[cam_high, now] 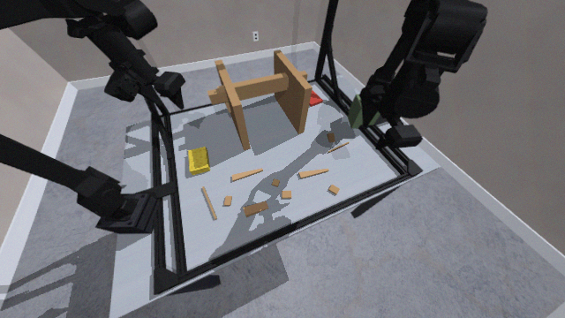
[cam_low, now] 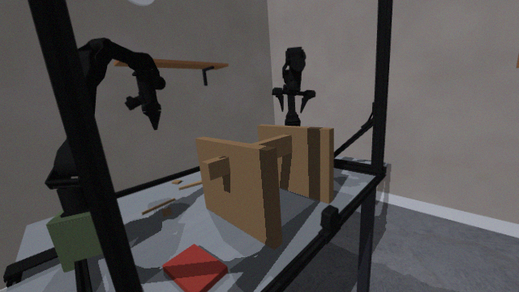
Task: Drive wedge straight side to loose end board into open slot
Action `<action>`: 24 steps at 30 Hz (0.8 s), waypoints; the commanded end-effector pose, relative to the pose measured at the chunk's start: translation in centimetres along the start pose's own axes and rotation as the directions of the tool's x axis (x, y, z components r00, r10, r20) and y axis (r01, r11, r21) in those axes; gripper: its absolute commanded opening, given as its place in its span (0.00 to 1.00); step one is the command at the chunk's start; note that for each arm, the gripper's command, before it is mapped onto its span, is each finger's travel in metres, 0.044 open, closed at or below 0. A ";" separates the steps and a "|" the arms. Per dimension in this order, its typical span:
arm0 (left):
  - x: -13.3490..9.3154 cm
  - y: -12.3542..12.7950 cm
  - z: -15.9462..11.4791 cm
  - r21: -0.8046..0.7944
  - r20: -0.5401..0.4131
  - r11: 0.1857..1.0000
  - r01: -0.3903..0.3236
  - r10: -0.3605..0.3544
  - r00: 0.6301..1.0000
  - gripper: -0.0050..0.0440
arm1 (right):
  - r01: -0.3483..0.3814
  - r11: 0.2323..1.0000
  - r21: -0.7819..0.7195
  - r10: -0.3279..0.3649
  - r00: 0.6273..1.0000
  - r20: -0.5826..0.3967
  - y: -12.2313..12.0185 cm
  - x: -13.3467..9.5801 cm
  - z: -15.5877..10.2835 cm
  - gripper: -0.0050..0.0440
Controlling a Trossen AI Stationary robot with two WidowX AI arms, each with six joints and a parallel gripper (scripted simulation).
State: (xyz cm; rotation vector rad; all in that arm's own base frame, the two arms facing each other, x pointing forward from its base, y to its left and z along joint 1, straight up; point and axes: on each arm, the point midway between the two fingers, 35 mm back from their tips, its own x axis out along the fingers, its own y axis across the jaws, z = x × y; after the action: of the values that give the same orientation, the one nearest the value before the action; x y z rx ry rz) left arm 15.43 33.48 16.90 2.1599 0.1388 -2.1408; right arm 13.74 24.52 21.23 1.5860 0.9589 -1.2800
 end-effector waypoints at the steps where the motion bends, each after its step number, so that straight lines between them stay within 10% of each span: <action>1: 0.0 0.0 0.0 0.000 0.000 1.000 0.000 0.000 1.000 0.92 | 0.000 1.000 0.000 0.000 1.000 0.000 0.0 0.0 0.0 0.92; 18: 0.1 0.0 -0.1 0.013 0.000 1.000 0.000 0.000 1.000 0.97 | -0.001 1.000 -0.009 0.001 1.000 -0.007 0.2 0.0 0.0 0.97; 24: 3.6 -0.2 -2.6 0.381 -0.002 0.925 0.003 -0.002 1.000 1.00 | -0.112 0.965 -0.237 0.063 0.977 -0.204 5.2 0.7 -1.0 1.00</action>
State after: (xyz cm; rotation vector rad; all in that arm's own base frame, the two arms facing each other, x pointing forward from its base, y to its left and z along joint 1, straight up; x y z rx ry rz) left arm 16.94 34.16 15.54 2.3174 -0.1048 -2.2672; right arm 17.29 24.57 21.17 1.5649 1.0810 -1.0381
